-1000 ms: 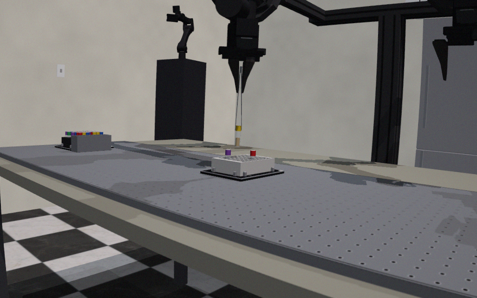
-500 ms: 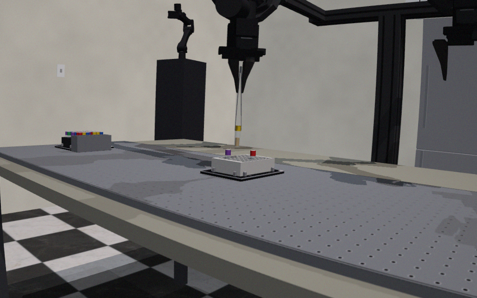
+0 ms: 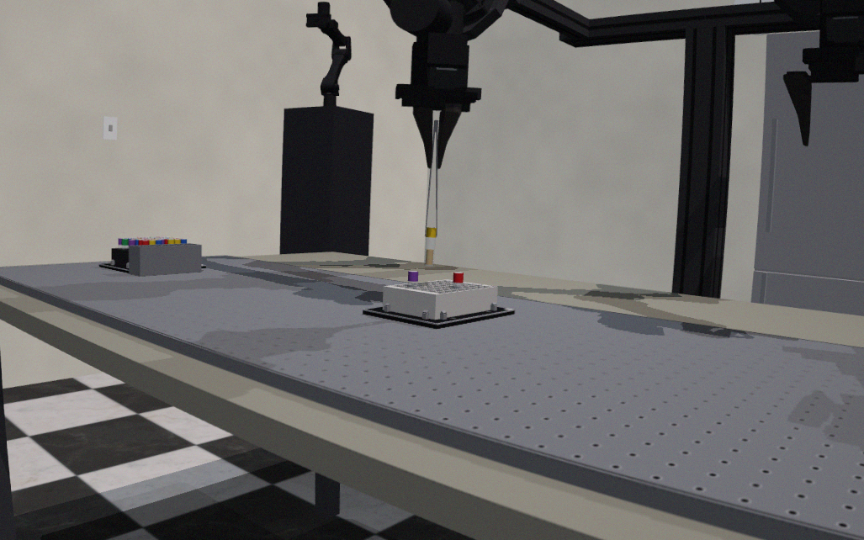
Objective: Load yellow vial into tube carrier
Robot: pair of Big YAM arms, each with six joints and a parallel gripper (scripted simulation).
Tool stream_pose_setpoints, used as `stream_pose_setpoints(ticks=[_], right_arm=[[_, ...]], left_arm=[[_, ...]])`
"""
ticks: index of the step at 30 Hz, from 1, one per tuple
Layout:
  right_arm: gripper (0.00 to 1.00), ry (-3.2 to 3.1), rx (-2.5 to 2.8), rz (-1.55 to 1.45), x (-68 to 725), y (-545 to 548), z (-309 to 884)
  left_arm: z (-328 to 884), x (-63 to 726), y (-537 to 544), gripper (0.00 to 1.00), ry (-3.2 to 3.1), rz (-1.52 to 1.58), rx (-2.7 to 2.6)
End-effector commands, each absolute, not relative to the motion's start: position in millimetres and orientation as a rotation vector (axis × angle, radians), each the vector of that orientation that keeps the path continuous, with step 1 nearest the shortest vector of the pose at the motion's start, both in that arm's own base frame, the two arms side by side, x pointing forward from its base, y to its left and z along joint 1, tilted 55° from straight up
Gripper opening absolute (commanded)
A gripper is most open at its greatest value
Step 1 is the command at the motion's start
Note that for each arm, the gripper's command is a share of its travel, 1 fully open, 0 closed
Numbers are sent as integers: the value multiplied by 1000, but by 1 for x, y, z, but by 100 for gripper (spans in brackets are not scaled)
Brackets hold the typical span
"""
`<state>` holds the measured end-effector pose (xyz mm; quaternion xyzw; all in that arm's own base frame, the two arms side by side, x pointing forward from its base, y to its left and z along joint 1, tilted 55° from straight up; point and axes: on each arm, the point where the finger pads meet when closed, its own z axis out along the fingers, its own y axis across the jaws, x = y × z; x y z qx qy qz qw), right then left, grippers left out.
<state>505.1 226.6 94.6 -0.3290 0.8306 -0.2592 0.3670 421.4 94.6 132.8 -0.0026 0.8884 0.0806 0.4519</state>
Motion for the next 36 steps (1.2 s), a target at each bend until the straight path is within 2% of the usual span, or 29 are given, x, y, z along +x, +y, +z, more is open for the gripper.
stream_pose_setpoints(ticks=[1,36], right_arm=[[9,2120,-852,-644,497,240,102],[9,2142,-863,-695,508,225,86]], left_arm=[[150,424,98,100,2145,220,4],[150,424,98,100,2145,220,4]])
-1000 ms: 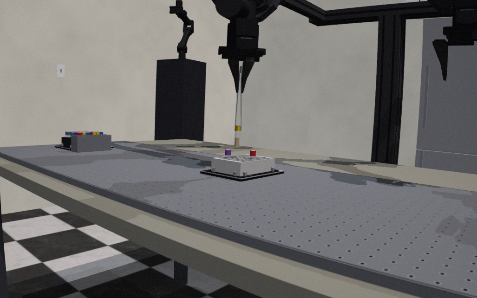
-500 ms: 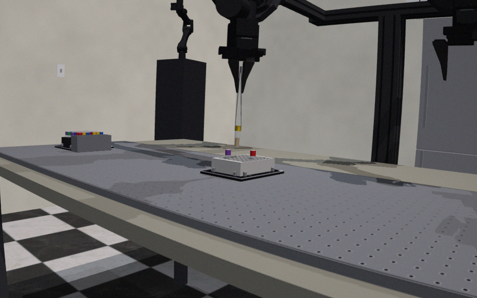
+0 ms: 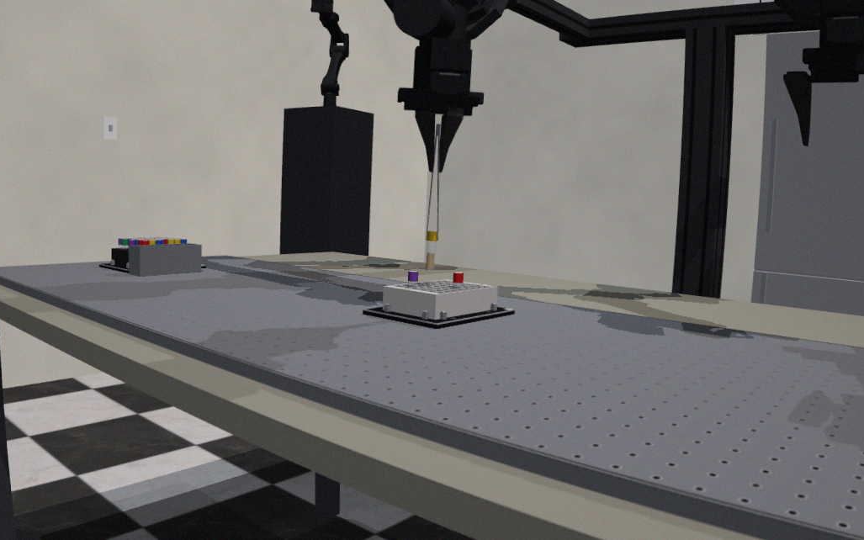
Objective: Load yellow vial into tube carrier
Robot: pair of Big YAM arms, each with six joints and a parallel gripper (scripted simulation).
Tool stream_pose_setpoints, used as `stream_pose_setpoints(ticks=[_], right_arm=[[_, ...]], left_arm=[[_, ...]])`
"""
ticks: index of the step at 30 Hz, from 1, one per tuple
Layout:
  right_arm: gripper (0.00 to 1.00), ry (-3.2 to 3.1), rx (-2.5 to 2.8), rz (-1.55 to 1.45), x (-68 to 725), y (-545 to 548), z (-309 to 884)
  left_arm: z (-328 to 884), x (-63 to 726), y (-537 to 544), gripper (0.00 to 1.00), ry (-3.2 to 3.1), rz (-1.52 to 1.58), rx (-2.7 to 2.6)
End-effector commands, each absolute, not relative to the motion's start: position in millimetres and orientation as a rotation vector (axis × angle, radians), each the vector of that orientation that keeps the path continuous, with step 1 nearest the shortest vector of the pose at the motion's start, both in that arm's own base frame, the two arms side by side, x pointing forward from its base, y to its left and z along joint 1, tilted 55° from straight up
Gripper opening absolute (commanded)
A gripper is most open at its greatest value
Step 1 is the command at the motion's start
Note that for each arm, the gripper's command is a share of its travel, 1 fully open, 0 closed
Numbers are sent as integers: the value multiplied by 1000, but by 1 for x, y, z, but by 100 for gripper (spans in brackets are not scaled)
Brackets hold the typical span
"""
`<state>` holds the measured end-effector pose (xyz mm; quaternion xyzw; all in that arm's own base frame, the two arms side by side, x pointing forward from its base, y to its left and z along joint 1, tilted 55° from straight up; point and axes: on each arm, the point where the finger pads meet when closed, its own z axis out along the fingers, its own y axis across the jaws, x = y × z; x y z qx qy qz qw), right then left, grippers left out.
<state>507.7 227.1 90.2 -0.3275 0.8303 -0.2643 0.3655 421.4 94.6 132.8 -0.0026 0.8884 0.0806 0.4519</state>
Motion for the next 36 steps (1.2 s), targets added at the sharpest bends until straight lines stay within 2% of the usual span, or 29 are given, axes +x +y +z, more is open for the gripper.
stream_pose_setpoints(ticks=[1,36], right_arm=[[9,2110,-821,-683,513,227,102],[9,2123,-838,-682,521,225,87]], left_arm=[[150,424,98,100,2145,220,4],[150,424,98,100,2145,220,4]])
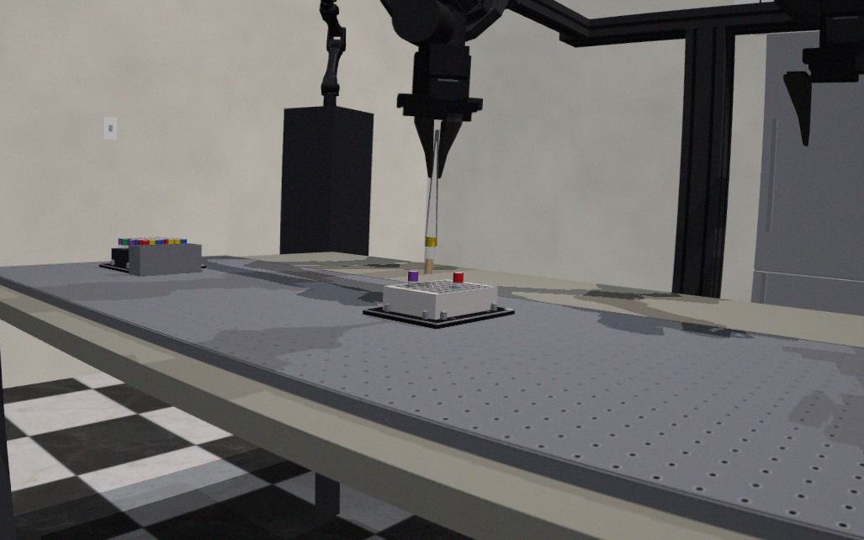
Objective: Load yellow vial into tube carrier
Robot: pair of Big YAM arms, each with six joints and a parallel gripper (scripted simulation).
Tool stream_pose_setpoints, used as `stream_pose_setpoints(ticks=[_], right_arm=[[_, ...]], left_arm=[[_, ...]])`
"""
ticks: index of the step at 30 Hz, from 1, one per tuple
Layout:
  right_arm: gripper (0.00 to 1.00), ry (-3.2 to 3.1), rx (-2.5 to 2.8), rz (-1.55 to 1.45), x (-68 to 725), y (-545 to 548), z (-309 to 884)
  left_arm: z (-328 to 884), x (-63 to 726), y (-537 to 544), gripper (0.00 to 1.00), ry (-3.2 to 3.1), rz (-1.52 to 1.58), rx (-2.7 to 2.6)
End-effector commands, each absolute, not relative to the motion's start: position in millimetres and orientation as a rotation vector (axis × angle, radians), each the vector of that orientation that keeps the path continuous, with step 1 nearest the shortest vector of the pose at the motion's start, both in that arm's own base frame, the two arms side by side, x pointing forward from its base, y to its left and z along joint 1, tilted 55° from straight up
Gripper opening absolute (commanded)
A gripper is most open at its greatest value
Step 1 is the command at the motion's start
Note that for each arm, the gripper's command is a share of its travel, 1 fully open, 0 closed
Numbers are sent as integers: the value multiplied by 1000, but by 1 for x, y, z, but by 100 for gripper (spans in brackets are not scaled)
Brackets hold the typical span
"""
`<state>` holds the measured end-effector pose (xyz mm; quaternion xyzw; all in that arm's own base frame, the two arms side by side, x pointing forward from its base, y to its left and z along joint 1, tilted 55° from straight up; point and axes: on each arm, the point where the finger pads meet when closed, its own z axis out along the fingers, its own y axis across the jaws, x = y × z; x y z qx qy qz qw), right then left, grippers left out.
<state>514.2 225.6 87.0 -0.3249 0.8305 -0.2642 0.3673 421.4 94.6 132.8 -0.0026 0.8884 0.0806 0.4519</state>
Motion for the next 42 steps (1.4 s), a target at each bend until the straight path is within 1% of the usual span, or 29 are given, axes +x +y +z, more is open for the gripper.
stream_pose_setpoints(ticks=[1,42], right_arm=[[9,2125,-837,-684,521,225,86],[9,2120,-831,-682,530,223,83]], left_arm=[[150,424,98,100,2145,220,4],[150,424,98,100,2145,220,4]])
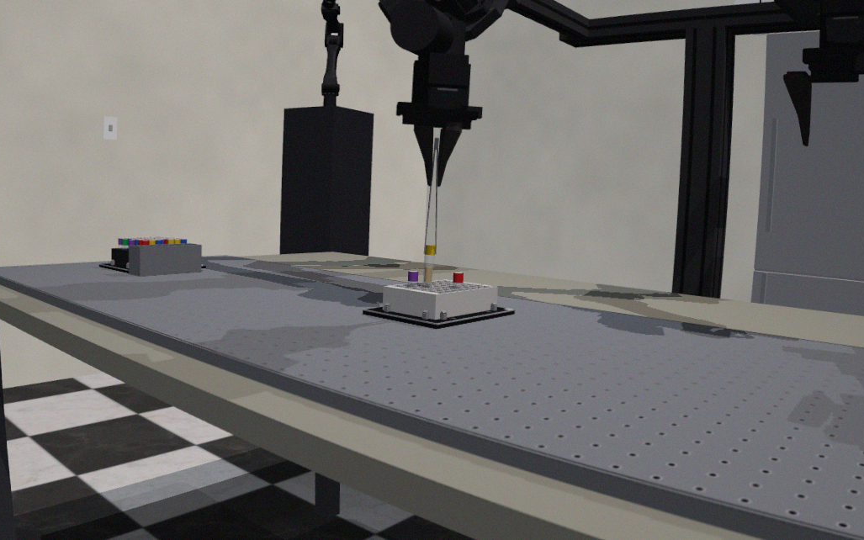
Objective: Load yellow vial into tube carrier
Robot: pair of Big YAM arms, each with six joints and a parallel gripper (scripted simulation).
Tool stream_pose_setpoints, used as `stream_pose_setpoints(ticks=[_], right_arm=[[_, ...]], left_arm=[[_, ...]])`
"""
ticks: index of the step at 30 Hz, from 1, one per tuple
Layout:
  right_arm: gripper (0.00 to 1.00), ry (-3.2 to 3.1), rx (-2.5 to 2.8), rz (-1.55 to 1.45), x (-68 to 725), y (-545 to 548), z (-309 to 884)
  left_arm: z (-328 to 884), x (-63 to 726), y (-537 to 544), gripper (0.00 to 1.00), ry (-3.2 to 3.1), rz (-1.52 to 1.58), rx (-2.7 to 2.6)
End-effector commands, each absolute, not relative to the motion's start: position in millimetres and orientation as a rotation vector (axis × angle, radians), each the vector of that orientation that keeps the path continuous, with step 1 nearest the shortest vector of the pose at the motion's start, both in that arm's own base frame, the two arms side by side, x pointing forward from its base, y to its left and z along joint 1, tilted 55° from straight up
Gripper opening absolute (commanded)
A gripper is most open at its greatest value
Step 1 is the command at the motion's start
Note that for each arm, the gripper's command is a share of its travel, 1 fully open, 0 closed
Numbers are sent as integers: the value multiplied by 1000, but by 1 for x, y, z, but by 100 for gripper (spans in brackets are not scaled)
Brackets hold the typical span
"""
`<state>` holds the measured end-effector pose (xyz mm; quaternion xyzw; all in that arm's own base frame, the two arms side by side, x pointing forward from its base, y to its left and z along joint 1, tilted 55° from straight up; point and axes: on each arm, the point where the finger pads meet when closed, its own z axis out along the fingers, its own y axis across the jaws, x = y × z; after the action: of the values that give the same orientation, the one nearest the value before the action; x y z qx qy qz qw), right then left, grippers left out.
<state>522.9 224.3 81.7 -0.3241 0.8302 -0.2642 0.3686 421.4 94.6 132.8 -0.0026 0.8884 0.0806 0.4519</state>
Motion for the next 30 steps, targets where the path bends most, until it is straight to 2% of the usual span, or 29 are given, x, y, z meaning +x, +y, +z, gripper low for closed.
stream_pose_setpoints(ticks=[1,30], right_arm=[[9,2125,-836,-684,529,222,81],[9,2130,-838,-688,534,220,75]], left_arm=[[150,424,98,100,2145,220,4],[150,424,98,100,2145,220,4]])
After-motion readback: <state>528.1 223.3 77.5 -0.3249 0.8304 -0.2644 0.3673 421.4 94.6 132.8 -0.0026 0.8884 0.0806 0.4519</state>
